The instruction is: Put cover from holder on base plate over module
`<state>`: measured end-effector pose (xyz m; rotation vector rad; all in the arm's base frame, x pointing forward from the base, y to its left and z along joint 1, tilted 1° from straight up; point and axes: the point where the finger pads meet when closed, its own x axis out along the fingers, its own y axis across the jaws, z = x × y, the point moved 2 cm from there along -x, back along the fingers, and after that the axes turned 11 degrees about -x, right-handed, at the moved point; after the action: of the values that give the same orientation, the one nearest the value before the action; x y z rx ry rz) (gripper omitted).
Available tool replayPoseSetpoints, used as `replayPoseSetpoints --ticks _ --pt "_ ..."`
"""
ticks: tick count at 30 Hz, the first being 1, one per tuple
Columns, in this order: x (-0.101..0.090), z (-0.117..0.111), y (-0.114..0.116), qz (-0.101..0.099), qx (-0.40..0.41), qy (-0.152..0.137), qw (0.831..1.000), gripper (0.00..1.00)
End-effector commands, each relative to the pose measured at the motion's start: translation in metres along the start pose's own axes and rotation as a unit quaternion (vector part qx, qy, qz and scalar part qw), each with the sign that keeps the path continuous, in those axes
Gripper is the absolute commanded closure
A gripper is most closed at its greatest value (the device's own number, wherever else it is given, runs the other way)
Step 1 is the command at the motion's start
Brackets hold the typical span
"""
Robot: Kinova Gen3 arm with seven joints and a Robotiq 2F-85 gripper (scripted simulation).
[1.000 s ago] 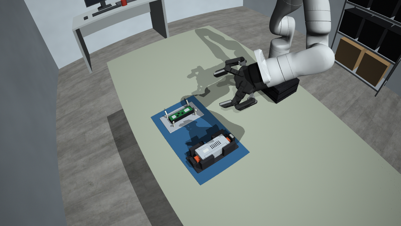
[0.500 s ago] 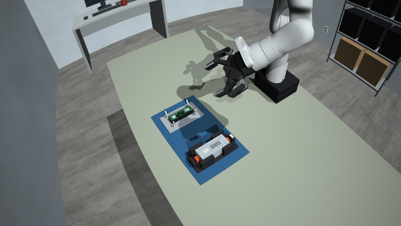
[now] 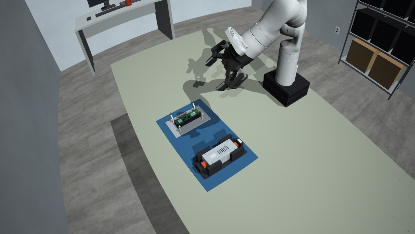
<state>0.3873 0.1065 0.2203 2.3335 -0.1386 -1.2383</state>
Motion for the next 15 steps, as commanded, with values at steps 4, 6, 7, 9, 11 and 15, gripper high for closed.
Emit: replayPoseSetpoints --ticks 4,6,7,9,11,15 --pt "0.0038 -0.0039 0.0318 -0.038 0.005 -0.036 0.999 0.0" --pt "0.0038 -0.0039 0.0318 -0.038 0.005 -0.036 0.999 0.0" --pt "0.0038 -0.0039 0.0318 -0.038 0.005 -0.036 0.999 0.0" --pt "0.0038 -0.0039 0.0318 -0.038 0.005 -0.036 0.999 0.0" --pt "0.0038 -0.0039 0.0318 -0.038 0.005 -0.036 0.999 0.0" --pt "0.0036 -0.0049 0.0299 -0.069 -0.006 -0.063 0.996 0.0"
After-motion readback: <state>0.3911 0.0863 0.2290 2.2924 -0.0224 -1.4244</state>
